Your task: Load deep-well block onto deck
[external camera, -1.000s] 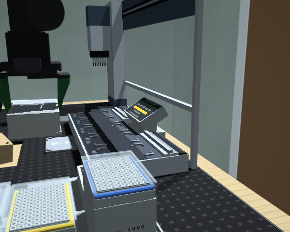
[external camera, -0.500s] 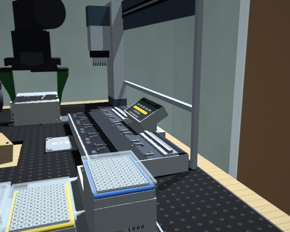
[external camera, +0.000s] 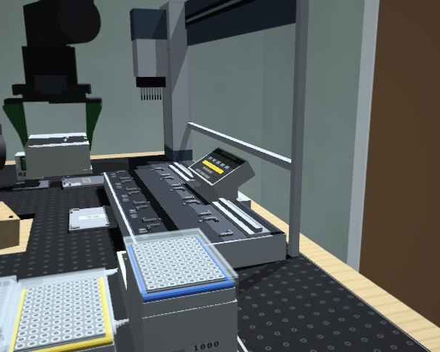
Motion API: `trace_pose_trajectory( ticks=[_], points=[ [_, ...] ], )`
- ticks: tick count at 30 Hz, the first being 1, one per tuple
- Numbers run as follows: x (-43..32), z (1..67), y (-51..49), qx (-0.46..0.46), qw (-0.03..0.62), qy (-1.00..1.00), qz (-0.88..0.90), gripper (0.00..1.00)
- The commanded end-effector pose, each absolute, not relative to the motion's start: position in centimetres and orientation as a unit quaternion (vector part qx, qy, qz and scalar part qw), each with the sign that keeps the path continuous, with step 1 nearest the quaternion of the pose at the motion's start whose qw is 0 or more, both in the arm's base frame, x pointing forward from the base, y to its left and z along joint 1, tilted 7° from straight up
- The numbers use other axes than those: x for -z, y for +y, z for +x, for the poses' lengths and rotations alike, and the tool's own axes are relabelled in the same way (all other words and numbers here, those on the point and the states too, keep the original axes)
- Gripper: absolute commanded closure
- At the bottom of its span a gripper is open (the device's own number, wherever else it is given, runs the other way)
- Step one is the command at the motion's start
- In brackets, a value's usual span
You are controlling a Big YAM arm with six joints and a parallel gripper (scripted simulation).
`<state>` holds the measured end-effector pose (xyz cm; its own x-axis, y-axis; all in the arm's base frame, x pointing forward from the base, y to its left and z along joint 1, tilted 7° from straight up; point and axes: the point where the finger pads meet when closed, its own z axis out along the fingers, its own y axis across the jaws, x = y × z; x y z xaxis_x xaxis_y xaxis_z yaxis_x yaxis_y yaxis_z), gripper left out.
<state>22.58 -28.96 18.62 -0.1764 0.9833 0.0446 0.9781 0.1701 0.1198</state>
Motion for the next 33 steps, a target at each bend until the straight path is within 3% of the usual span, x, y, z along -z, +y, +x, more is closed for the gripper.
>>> trace_pose_trajectory(
  ticks=[1,11,33],
  points=[
    [-21.1,24.7,-30.7,-0.051,0.055,0.761,0.644,1.00],
    [-21.6,28.7,-29.8,-0.053,0.056,0.761,0.644,1.00],
    [-22.5,28.1,-30.1,-0.051,0.068,0.756,0.649,1.00]
  ],
)
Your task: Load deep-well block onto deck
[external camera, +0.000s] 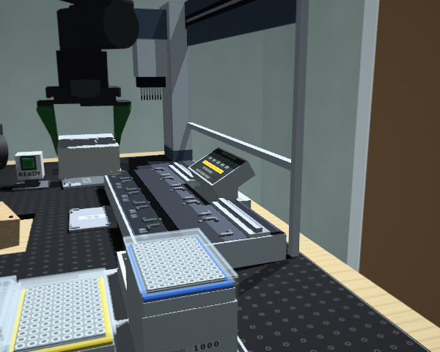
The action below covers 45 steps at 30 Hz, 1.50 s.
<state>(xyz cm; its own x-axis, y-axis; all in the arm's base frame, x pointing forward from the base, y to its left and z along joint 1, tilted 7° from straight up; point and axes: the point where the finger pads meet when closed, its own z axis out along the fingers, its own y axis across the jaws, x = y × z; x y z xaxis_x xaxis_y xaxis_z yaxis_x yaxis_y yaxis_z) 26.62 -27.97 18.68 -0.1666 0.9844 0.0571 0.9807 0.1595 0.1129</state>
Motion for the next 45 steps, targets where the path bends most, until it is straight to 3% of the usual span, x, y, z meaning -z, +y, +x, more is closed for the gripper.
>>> trace_pose_trajectory(
  ticks=[1,20,45],
  points=[
    [-22.49,28.09,-30.12,-0.051,0.068,0.756,0.649,1.00],
    [-22.49,28.09,-30.12,-0.051,0.068,0.756,0.649,1.00],
    [-22.51,28.16,-30.08,-0.037,0.078,0.880,0.467,1.00]
  ],
)
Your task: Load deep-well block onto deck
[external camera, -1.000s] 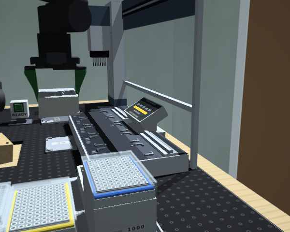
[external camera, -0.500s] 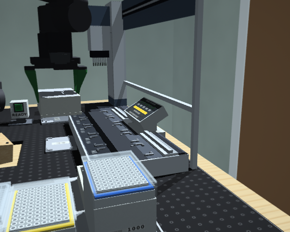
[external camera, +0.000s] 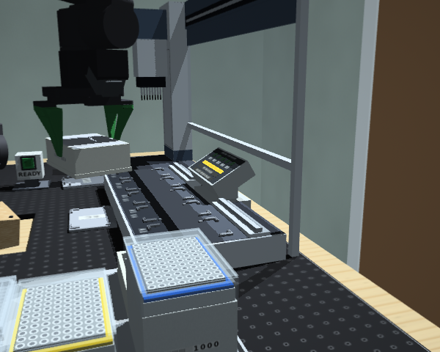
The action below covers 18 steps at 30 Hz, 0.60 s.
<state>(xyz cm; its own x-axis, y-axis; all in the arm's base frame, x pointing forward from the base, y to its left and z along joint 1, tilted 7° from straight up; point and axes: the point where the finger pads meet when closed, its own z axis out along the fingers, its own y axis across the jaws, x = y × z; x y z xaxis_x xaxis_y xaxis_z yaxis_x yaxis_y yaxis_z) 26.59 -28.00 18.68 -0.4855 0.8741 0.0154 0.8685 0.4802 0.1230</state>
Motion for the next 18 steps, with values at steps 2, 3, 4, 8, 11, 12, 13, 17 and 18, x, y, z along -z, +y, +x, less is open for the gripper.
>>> trace_pose_trajectory(
  ticks=[2,3,4,8,11,12,13,17,18],
  points=[
    [-22.51,28.16,-30.08,-0.035,0.079,0.889,0.450,1.00],
    [-22.51,28.16,-30.08,-0.034,0.079,0.893,0.441,1.00],
    [-22.51,28.16,-30.08,-0.034,0.080,0.898,0.432,1.00],
    [-22.51,28.16,-30.07,-0.031,0.081,0.914,0.396,1.00],
    [-22.51,28.17,-30.07,-0.028,0.082,0.926,0.368,1.00],
    [-22.51,28.17,-30.07,-0.028,0.082,0.926,0.368,1.00],
    [-22.51,28.17,-30.07,-0.028,0.082,0.926,0.368,1.00],
    [-22.51,28.17,-30.07,-0.025,0.083,0.940,0.331,1.00],
    [-22.51,28.17,-30.07,-0.024,0.083,0.943,0.321,1.00]
  ],
)
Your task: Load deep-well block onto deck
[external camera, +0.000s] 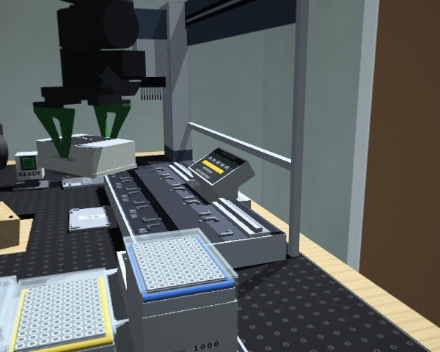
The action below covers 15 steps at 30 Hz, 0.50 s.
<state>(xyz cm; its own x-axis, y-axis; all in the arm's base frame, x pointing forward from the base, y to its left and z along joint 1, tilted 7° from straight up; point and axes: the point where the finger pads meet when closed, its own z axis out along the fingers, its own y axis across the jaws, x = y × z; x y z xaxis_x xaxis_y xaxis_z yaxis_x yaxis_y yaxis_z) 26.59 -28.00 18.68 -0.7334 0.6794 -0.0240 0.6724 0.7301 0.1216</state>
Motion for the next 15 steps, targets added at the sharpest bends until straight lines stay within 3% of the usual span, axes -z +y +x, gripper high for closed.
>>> trace_pose_trajectory(
  ticks=[1,15],
  points=[
    [-22.51,28.17,-30.07,-0.023,0.084,0.946,0.312,1.00],
    [-22.51,28.16,-30.08,-0.022,0.084,0.951,0.295,1.00]
  ],
)
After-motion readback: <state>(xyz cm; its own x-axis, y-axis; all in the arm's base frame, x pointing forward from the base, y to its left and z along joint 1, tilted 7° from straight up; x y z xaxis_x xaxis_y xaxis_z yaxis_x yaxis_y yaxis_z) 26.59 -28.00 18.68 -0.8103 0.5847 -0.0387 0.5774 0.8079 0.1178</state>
